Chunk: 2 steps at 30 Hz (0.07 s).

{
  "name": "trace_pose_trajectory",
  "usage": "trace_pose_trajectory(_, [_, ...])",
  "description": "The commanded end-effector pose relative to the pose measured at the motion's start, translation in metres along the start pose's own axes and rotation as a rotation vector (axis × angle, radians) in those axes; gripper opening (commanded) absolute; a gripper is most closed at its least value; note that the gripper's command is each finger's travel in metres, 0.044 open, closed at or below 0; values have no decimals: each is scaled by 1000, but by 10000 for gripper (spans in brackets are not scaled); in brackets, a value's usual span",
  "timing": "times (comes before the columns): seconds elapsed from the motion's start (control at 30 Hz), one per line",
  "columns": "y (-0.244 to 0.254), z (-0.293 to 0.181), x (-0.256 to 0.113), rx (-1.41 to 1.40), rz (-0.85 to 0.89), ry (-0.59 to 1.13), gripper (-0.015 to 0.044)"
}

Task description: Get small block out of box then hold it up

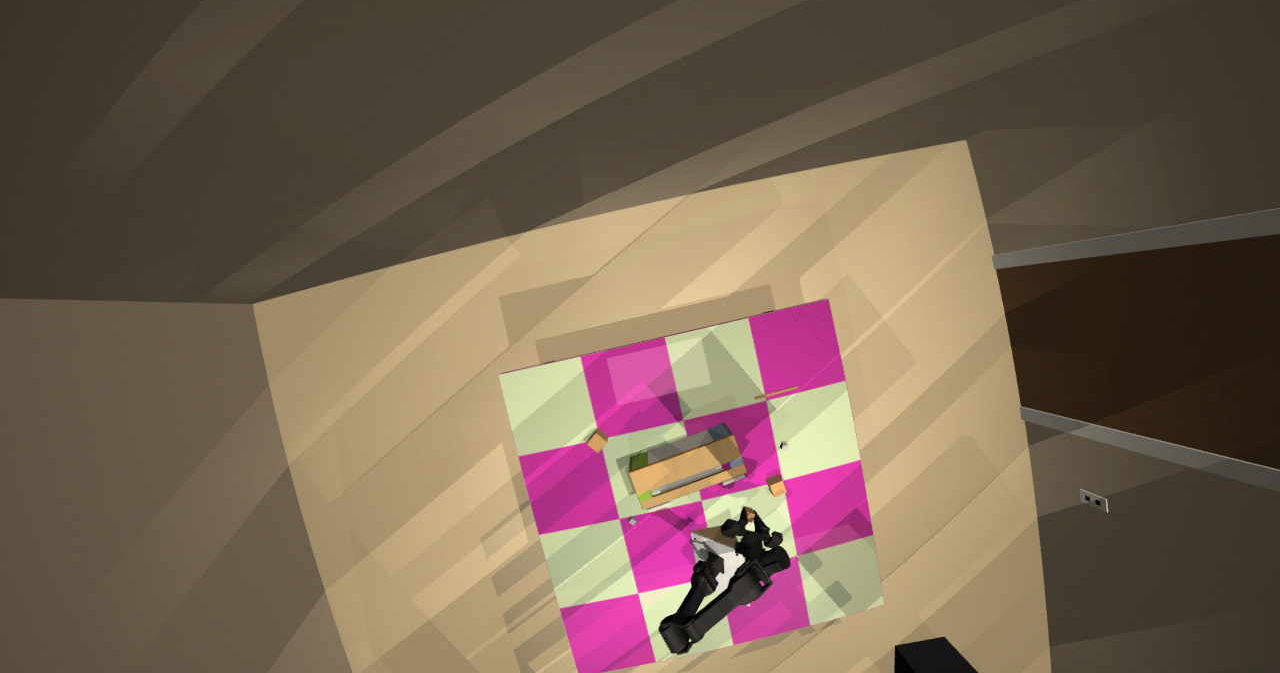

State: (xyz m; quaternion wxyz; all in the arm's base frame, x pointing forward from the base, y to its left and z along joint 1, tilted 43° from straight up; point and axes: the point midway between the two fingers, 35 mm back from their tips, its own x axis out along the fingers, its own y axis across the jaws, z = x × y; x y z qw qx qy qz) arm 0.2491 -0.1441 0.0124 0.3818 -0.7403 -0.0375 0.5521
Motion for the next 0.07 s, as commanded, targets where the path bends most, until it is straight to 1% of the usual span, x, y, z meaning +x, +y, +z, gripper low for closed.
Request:
trace_pose_trajectory(0.0, [0,0,0,6,2,-1,0])
trace_pose_trajectory(0.03, [0,0,0,6,2,-1,0])
